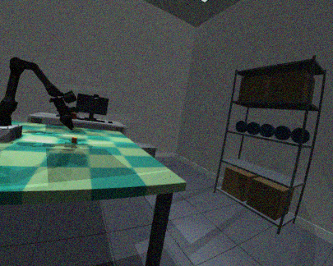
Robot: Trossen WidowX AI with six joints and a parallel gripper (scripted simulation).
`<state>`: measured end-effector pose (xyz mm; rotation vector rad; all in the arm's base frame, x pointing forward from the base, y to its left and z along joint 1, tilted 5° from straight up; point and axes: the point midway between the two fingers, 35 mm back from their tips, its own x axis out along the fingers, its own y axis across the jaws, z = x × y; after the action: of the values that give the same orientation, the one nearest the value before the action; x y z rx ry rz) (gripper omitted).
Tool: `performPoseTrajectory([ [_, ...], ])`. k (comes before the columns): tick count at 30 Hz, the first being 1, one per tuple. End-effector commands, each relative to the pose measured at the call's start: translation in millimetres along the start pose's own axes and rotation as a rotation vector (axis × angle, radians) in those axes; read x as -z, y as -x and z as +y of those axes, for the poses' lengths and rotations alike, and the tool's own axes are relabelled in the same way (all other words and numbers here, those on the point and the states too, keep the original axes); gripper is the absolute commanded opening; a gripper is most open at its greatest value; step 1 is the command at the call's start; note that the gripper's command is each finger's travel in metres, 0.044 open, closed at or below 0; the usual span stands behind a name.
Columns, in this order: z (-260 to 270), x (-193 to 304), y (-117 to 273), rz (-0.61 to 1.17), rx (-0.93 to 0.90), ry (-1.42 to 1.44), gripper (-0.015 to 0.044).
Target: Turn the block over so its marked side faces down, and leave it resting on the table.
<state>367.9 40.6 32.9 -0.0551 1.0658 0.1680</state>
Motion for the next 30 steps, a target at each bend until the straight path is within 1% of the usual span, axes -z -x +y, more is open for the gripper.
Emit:
performPoseTrajectory([
  [1,-1,1,0,0.040,0.003,0.002,0.0440],
  [9,-2,-25,-8,0.279,0.002,-0.002,0.0440],
  [17,-1,-39,-4,0.521,0.003,0.001,0.0440],
  [22,-1,-39,-6,0.542,0.003,0.002,0.0440],
  [25,-1,-24,-31,0.542,0.003,0.002,0.0440],
  [30,-1,-18,-40,0.542,0.003,0.002,0.0440],
])
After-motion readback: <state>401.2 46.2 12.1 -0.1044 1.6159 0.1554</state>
